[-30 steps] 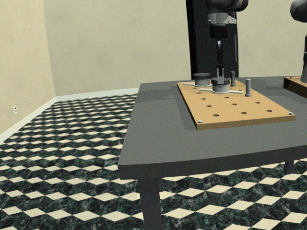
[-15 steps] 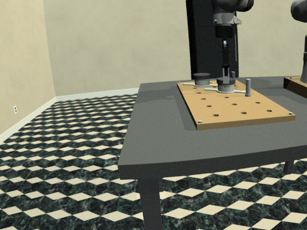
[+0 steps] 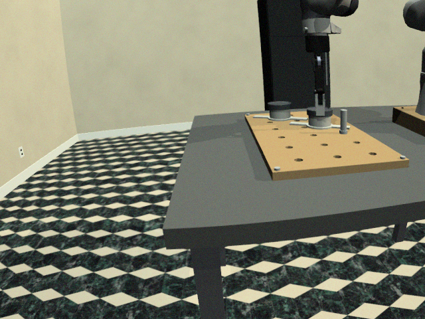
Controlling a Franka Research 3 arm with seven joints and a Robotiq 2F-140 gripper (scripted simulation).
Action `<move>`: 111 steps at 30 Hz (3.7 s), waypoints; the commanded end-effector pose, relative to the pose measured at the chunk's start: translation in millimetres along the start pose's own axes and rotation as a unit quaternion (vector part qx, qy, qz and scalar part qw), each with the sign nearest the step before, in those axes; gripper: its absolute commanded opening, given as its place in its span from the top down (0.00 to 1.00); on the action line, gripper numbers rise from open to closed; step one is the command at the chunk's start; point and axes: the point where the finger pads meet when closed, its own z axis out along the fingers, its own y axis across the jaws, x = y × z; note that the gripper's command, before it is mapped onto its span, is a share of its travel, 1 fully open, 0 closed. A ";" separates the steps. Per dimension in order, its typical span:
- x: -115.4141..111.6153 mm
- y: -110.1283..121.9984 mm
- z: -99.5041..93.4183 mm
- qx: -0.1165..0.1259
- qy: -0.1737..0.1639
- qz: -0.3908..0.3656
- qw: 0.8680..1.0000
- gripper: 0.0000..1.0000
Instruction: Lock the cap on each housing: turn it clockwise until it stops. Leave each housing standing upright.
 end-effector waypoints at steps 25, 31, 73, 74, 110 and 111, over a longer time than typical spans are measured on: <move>31.9 -9.8 0.7 -0.001 -0.001 -0.004 1.000 0.90; 34.8 -10.7 0.7 -0.001 -0.001 -0.004 1.000 0.90; 41.7 -12.8 0.8 -0.001 -0.001 -0.004 1.000 0.90; 41.7 -12.8 0.8 -0.001 -0.001 -0.004 1.000 0.90; 41.7 -12.8 0.8 -0.001 -0.001 -0.004 1.000 0.22; 41.7 -12.8 0.8 -0.001 -0.001 -0.004 1.000 0.22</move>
